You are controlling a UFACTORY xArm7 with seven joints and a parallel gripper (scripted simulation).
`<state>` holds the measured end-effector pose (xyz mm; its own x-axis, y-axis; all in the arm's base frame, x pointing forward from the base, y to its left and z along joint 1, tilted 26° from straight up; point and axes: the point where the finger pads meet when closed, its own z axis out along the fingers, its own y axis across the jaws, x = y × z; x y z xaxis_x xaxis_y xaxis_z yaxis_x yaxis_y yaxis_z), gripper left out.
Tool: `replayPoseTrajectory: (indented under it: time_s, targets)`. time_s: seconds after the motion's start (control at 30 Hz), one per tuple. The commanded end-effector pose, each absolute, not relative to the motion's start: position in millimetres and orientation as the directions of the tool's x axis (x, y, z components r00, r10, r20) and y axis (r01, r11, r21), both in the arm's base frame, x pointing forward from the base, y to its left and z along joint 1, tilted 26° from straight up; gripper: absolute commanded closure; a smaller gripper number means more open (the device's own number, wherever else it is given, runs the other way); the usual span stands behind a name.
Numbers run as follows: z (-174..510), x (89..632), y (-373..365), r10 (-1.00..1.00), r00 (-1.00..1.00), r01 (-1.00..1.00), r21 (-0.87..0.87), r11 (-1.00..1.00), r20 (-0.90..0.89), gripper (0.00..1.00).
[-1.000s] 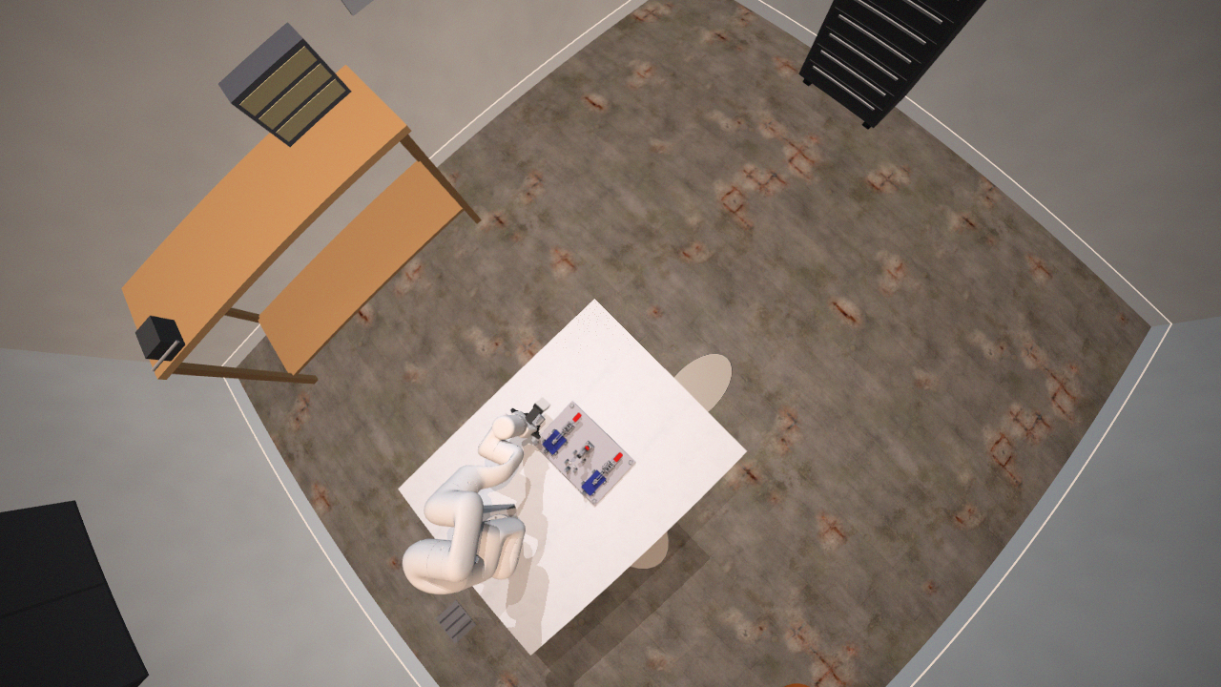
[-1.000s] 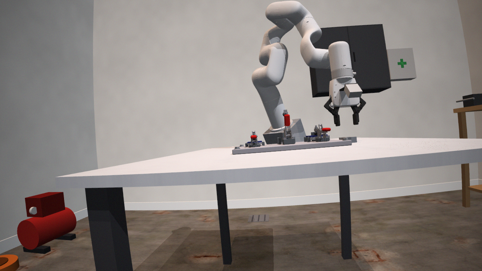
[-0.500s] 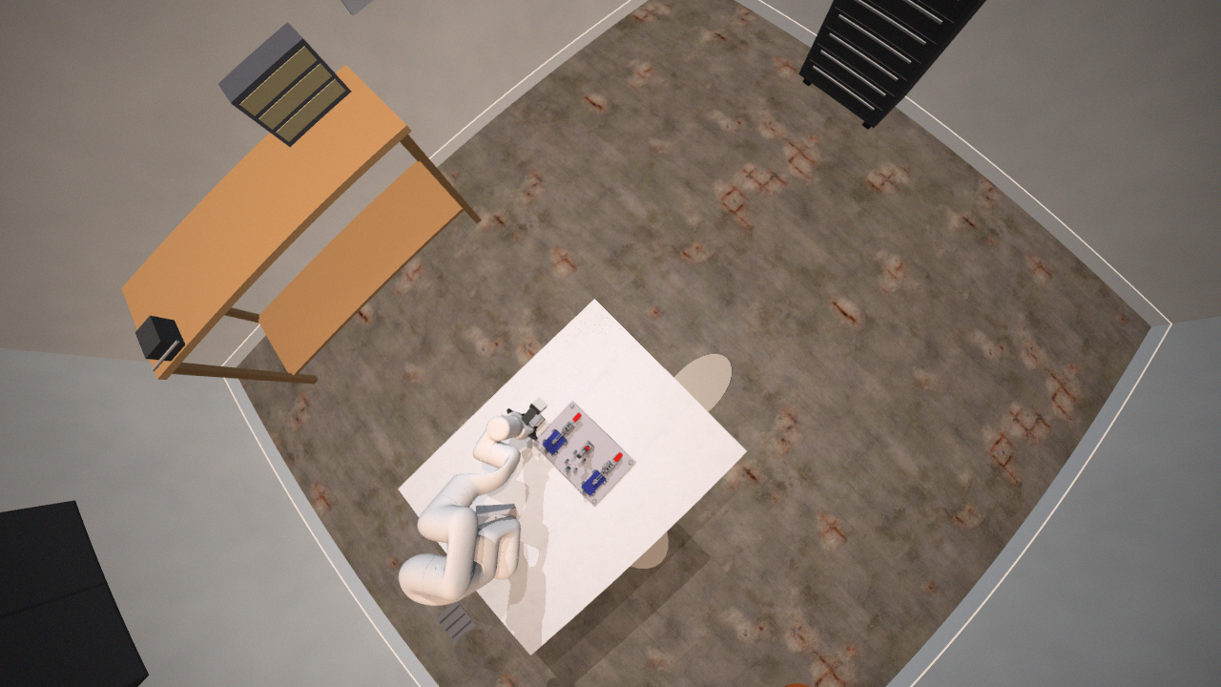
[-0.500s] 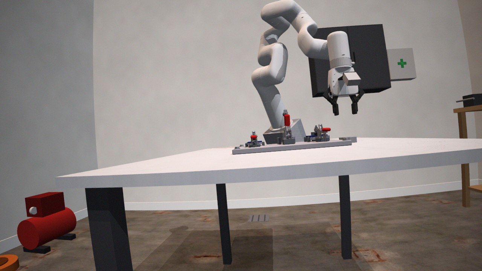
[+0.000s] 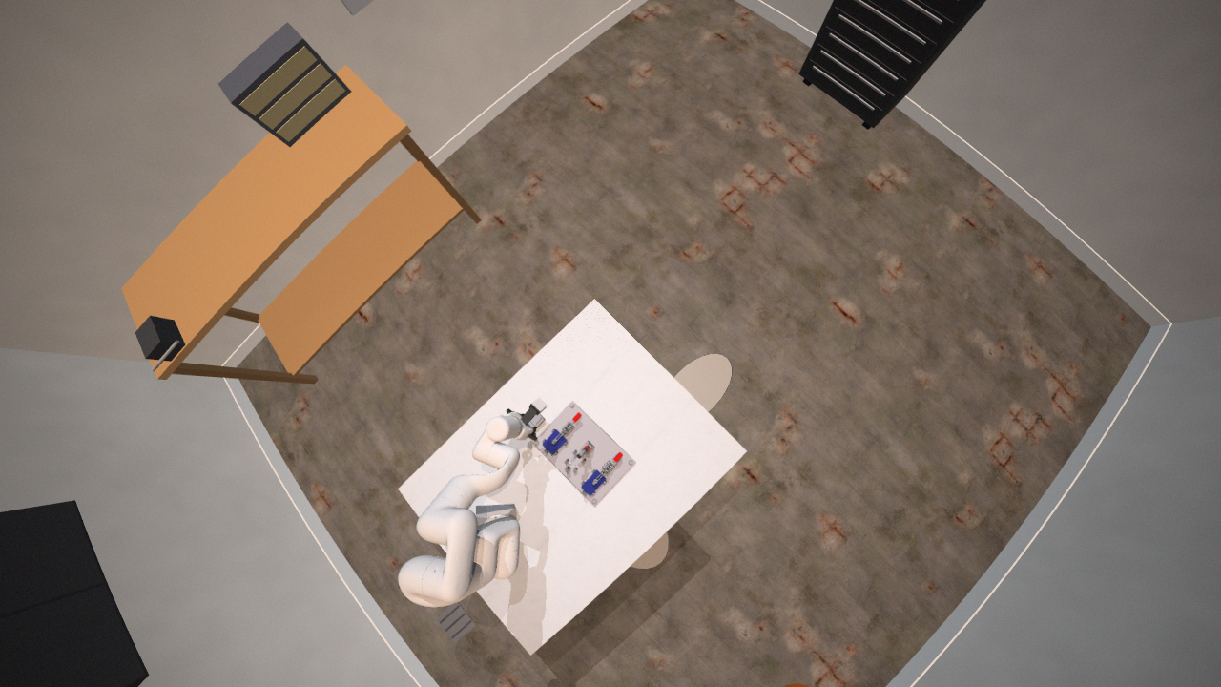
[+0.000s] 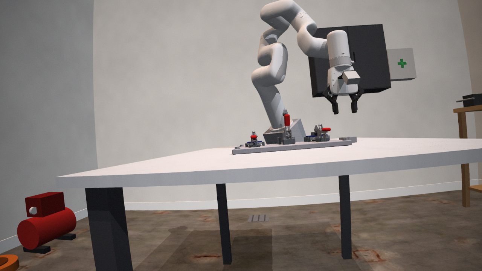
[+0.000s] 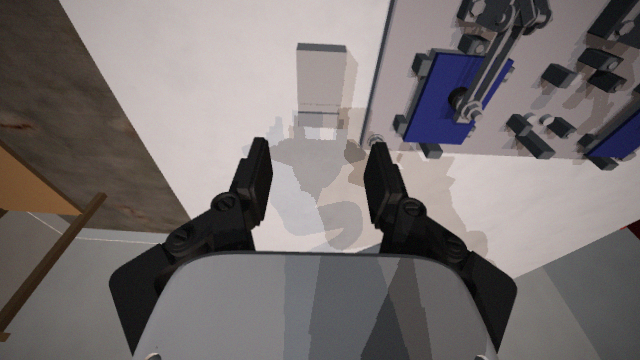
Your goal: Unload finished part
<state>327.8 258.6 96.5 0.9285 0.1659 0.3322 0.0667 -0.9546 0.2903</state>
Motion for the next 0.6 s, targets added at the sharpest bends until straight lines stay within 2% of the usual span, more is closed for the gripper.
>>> replayPoseTrajectory:
  time_s: [0.0, 0.57]
  targets:
    - [97.7, 328.1, 260.1, 0.167, 0.928, 0.068, 0.288, -0.955, 0.334, 0.31]
    - [121.4, 318.4, 266.5, 0.167, 0.928, 0.068, 0.288, -0.955, 0.334, 0.31]
